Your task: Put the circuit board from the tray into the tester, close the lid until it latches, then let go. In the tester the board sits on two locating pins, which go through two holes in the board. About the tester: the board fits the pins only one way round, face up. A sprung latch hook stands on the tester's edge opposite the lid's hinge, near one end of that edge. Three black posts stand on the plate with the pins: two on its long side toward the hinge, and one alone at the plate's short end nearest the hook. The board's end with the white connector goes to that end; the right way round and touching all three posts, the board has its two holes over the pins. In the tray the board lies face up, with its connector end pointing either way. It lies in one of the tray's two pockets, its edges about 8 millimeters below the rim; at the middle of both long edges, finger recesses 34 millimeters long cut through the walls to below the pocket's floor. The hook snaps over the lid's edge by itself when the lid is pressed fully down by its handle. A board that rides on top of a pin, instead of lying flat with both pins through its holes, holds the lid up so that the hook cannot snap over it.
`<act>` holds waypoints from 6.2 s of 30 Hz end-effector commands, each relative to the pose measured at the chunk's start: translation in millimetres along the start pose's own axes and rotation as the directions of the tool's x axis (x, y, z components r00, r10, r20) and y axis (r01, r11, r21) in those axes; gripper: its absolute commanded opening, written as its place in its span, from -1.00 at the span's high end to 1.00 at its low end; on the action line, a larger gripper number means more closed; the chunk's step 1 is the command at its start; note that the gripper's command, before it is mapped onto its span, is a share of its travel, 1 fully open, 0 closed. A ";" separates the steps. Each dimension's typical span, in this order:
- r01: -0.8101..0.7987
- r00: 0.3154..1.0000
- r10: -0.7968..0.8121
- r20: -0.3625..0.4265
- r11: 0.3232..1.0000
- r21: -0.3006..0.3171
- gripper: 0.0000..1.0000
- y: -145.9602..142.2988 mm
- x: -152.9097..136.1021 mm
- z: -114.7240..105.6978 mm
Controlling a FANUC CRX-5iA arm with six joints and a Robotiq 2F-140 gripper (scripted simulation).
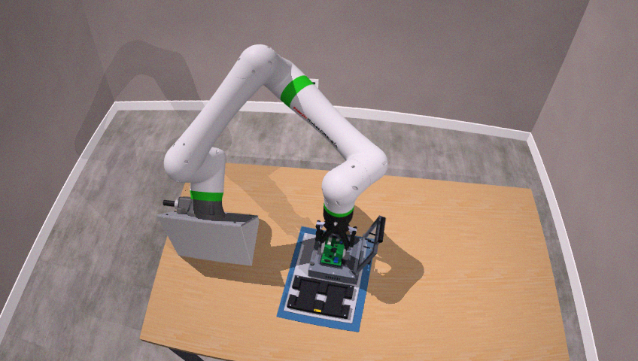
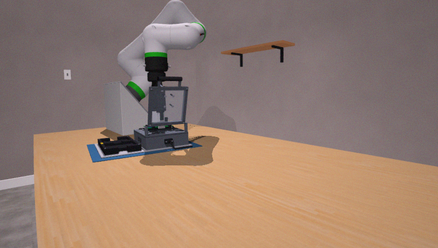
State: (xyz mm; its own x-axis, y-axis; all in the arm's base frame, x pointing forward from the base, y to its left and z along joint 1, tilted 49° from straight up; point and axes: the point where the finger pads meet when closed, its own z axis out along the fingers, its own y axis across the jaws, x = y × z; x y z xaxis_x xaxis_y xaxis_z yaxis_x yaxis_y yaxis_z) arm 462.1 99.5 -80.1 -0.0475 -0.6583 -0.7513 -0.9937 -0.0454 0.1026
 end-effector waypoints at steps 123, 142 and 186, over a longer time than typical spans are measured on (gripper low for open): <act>0.000 1.000 0.000 0.000 1.000 0.000 -0.16 -0.1 0.1 -195.2; 0.000 1.000 0.000 0.000 1.000 0.000 -0.16 0.0 0.1 -230.6; 0.000 1.000 0.000 0.000 1.000 0.000 0.40 -0.1 0.1 -231.9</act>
State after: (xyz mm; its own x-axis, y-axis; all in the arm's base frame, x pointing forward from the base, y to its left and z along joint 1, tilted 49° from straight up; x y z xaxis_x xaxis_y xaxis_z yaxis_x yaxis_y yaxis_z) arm 485.6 -74.6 71.0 -0.0475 -0.6583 -0.7513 -0.9937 -0.0454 0.1026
